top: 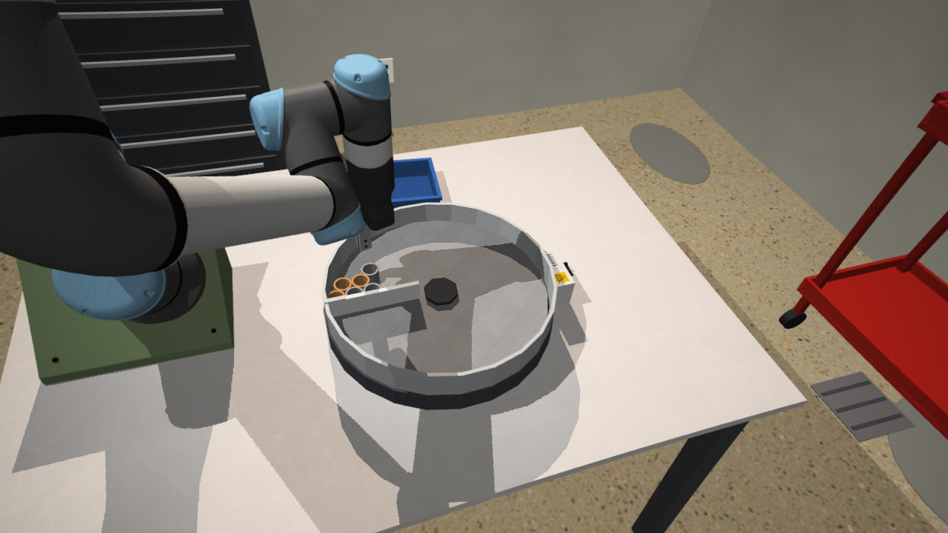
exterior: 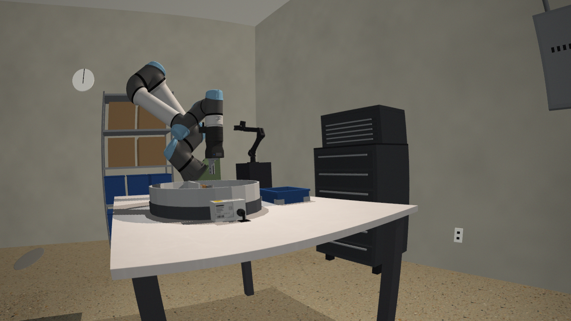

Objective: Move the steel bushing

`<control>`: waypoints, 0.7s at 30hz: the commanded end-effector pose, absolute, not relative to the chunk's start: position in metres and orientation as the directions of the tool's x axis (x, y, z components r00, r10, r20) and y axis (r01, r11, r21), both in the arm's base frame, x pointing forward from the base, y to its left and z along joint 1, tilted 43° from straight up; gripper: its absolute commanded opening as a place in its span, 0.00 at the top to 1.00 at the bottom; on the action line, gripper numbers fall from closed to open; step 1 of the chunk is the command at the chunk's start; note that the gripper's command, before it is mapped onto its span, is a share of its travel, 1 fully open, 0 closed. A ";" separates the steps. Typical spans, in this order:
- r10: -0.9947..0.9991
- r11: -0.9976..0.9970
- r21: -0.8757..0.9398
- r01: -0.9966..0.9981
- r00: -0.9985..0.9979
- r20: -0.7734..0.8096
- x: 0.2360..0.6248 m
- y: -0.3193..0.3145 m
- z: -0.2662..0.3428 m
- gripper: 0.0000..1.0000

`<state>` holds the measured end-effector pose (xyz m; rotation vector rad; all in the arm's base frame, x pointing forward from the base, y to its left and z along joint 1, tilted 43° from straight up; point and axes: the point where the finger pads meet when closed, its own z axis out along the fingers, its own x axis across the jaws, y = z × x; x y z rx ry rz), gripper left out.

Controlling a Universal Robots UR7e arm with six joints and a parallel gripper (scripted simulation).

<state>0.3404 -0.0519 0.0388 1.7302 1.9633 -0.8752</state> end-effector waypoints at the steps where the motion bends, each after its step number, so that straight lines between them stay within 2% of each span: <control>1: 0.742 0.048 -0.200 0.979 -0.169 -0.649 0.341 -0.048 0.043 1.00; 21: 0.742 0.048 -0.200 0.979 -0.169 -0.649 0.344 -0.032 0.060 1.00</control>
